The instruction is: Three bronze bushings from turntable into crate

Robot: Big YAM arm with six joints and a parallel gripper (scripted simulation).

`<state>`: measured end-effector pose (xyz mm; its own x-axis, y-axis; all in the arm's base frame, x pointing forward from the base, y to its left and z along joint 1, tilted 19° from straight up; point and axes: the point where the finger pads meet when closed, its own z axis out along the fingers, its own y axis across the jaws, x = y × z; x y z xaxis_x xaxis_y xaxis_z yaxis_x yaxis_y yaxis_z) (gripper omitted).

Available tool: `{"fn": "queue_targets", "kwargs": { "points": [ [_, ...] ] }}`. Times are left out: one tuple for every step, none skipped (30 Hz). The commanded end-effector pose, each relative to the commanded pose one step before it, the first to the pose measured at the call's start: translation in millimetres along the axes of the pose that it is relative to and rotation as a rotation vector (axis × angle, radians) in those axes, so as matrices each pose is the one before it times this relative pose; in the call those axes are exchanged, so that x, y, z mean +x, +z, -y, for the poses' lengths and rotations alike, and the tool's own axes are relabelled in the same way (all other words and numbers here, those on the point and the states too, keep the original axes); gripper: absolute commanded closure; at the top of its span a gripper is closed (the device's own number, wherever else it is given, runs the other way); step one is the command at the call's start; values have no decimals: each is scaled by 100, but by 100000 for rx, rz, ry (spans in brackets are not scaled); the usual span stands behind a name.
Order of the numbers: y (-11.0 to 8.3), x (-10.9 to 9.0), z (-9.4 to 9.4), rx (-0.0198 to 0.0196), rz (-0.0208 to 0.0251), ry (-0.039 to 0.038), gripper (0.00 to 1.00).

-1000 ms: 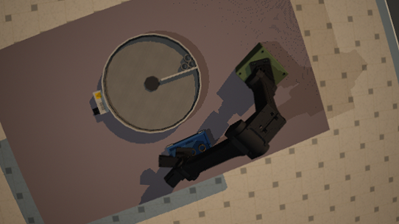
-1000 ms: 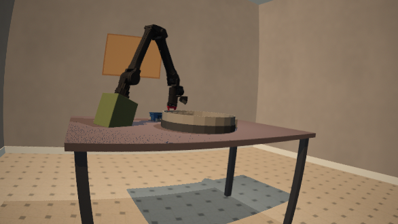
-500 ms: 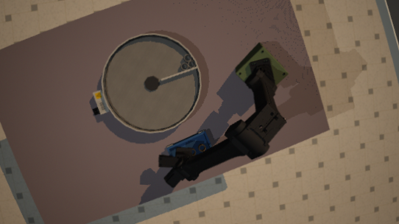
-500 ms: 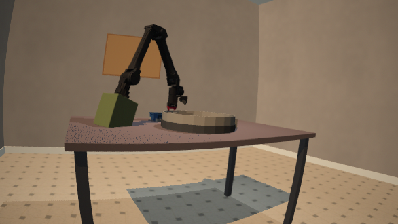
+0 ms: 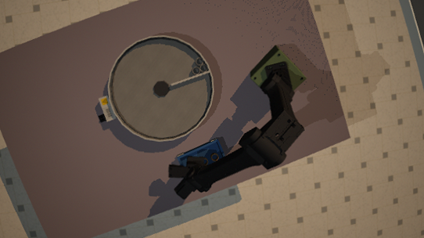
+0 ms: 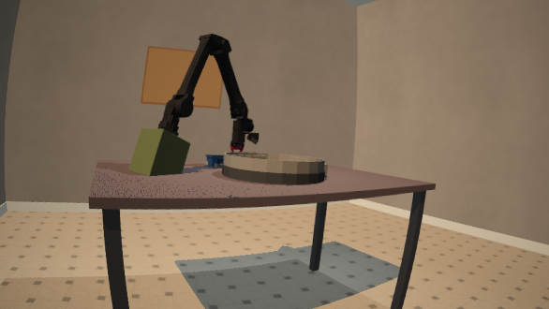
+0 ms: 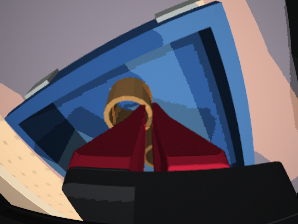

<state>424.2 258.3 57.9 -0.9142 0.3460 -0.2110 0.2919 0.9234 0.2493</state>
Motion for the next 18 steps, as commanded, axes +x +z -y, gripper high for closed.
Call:
{"fn": "queue_targets", "kwargs": {
  "points": [
    [-694,-1851,-1427,-2076,2369,1087,100],
    [0,0,0,0,0,0,100],
    [0,0,0,0,0,0,100],
    [0,0,0,0,0,0,100],
    [0,0,0,0,0,0,100],
    [0,0,0,0,0,0,100],
    [0,0,0,0,0,0,100],
    [0,0,0,0,0,0,100],
    [0,0,0,0,0,0,100],
    [0,0,0,0,0,0,100],
    [0,0,0,0,0,0,100],
    [3,1,1,4,-4,0,100],
    [21,4,5,27,-22,0,100],
    [51,11,12,67,-55,-1,100],
    [90,19,22,118,-97,-1,100],
    [0,0,0,0,0,0,100],
    [0,0,0,0,0,0,100],
    [-49,-34,-42,-146,119,1,100]
  ]
}}
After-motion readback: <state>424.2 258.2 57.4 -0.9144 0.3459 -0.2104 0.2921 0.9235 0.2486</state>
